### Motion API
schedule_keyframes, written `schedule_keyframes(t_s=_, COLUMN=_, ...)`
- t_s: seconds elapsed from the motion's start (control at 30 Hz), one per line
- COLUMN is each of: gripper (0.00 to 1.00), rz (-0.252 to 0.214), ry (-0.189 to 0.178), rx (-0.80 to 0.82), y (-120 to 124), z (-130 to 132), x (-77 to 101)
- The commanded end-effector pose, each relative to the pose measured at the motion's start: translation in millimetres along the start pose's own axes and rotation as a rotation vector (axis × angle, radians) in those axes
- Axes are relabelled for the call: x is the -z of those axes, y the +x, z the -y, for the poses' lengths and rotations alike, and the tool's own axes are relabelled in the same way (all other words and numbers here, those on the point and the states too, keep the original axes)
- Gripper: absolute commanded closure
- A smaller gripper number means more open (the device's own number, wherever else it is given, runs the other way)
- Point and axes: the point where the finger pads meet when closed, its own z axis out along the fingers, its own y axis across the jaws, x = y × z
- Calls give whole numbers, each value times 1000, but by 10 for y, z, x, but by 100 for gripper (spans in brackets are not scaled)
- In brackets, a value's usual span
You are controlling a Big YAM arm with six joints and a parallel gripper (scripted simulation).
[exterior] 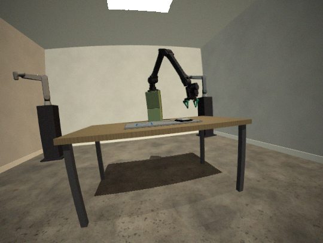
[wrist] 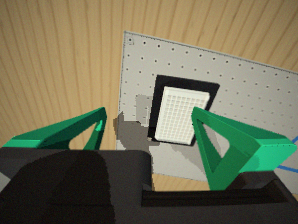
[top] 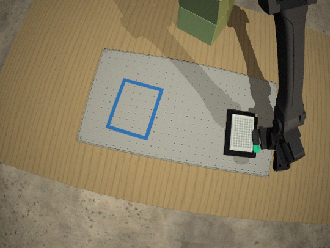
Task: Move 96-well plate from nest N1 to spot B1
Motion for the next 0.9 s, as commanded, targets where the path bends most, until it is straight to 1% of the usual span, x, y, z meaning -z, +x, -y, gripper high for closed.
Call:
schedule_keyframes(t_s=0.0, gripper=0, rz=22, ry=-5, rx=-66, y=-82, z=88, x=142)
schedule_keyframes(t_s=0.03, gripper=0, rz=35, ry=-10, rx=-68, y=-81, z=108, x=139)
schedule_keyframes(t_s=0.07, gripper=0, rz=35, ry=-10, rx=-68, y=-42, z=139, x=124)
schedule_keyframes(t_s=0.13, gripper=0, rz=35, ry=-10, rx=-68, y=-42, z=139, x=124)
schedule_keyframes(t_s=0.17, gripper=0, rz=0, ry=2, rx=-62, y=148, z=192, x=-55)
schedule_keyframes(t_s=0.3, gripper=0, rz=13, ry=-1, rx=-42, y=199, z=274, x=-28)
schedule_keyframes(t_s=0.33, gripper=0, rz=-50, ry=33, rx=-79, y=390, z=342, x=-127)
schedule_keyframes(t_s=0.37, gripper=0, rz=-69, ry=48, rx=-95, y=438, z=340, x=-129)
schedule_keyframes(t_s=0.4, gripper=0, rz=-60, ry=53, rx=-116, y=300, z=291, x=-108)
schedule_keyframes(t_s=0.43, gripper=0, rz=-76, ry=67, rx=-136, y=340, z=332, x=-118)
schedule_keyframes(t_s=0.47, gripper=0, rz=-96, ry=76, rx=-142, y=505, z=452, x=-111)
schedule_keyframes(t_s=0.5, gripper=0, rz=-50, ry=56, rx=-150, y=373, z=445, x=-2)
schedule_keyframes(t_s=0.53, gripper=0, rz=-45, ry=54, rx=-151, y=397, z=470, x=-5)
schedule_keyframes(t_s=0.6, gripper=0, rz=-46, ry=53, rx=-150, y=481, z=527, x=-26)
schedule_keyframes(t_s=0.63, gripper=0, rz=-62, ry=59, rx=-148, y=595, z=567, x=-103)
schedule_keyframes(t_s=0.7, gripper=0, rz=-62, ry=59, rx=-148, y=595, z=567, x=-103)
schedule_keyframes(t_s=0.73, gripper=0, rz=-85, ry=66, rx=-126, y=738, z=610, x=-201)
schedule_keyframes(t_s=0.77, gripper=0, rz=-74, ry=62, rx=-124, y=715, z=625, x=-160)
schedule_keyframes(t_s=0.87, gripper=0, rz=-72, ry=57, rx=-102, y=737, z=515, x=-147)
